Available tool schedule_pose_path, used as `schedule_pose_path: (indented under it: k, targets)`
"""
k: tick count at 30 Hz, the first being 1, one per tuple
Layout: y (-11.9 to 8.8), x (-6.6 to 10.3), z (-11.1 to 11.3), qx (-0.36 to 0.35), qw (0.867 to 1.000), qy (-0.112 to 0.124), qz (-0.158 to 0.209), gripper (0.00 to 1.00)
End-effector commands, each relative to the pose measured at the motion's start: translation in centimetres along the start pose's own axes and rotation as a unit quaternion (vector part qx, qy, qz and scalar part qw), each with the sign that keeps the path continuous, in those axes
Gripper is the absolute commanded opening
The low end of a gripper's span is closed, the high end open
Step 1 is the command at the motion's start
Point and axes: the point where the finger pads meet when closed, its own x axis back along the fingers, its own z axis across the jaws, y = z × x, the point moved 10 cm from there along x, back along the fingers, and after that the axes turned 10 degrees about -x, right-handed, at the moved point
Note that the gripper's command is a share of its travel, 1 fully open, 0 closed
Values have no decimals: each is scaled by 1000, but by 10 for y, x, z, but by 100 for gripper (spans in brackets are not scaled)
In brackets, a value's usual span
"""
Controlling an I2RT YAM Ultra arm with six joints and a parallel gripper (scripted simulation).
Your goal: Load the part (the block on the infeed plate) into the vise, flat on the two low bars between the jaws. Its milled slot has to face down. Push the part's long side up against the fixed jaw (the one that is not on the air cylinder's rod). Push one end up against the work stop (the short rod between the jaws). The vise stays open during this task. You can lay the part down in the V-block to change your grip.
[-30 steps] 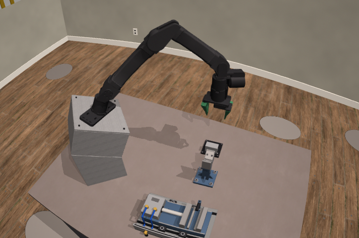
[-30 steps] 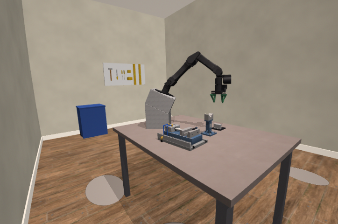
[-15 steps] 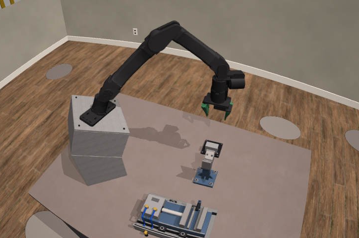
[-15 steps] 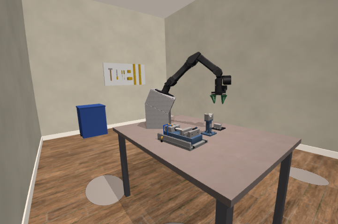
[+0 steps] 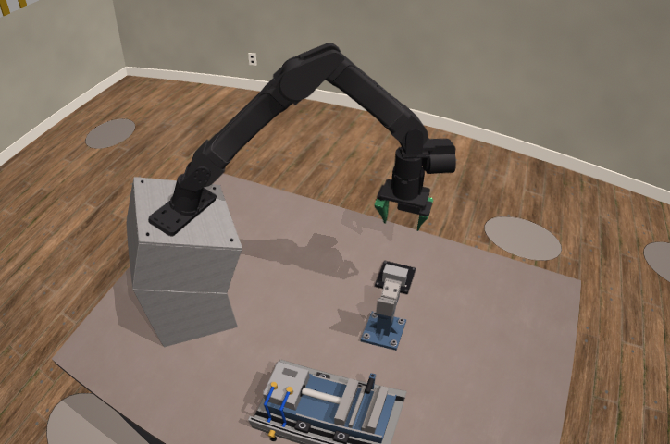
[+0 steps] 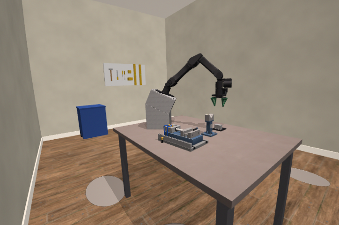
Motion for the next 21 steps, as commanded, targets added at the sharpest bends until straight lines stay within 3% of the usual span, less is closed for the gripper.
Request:
schedule_pose_path:
  k: [1, 11, 21]
  targets:
    - [-3, -15, 3, -4, 1000, 6, 4, 81]
    - [-1, -30, 2, -3, 1000, 2, 1, 81]
    - [-4, -57, 4, -4, 1000, 6, 5, 81]
